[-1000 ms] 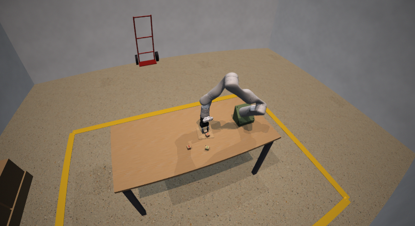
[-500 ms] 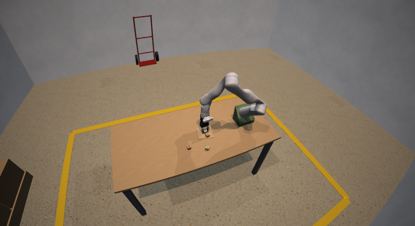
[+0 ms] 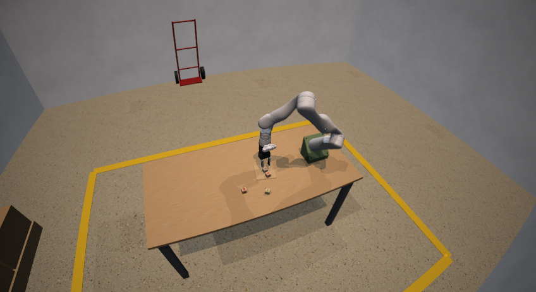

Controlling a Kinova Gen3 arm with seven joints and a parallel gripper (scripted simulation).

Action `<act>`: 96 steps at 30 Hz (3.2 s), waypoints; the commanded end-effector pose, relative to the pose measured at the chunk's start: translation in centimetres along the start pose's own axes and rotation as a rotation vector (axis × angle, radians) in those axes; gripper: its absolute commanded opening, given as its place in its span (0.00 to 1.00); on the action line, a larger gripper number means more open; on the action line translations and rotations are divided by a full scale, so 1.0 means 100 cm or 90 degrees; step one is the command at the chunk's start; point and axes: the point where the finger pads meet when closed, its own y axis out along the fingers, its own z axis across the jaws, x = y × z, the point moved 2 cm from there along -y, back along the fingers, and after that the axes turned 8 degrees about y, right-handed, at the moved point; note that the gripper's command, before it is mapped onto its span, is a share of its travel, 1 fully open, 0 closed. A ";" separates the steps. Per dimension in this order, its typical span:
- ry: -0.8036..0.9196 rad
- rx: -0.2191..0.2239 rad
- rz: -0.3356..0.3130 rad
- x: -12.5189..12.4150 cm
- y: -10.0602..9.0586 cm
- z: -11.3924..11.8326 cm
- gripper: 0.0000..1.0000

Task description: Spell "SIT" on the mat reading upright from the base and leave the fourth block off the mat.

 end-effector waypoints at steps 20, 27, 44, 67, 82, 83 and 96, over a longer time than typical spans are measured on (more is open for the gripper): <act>0.004 0.005 -0.005 0.002 -0.033 0.001 1.00; 0.004 0.005 -0.005 0.002 -0.033 0.001 1.00; 0.016 0.004 -0.006 0.000 -0.033 0.001 1.00; 0.152 -0.002 -0.012 -0.016 -0.032 0.009 1.00; 0.360 -0.004 -0.022 -0.039 -0.030 0.021 1.00; 0.368 -0.004 -0.022 -0.041 -0.030 0.022 1.00; 0.637 0.001 -0.030 -0.072 -0.028 0.035 1.00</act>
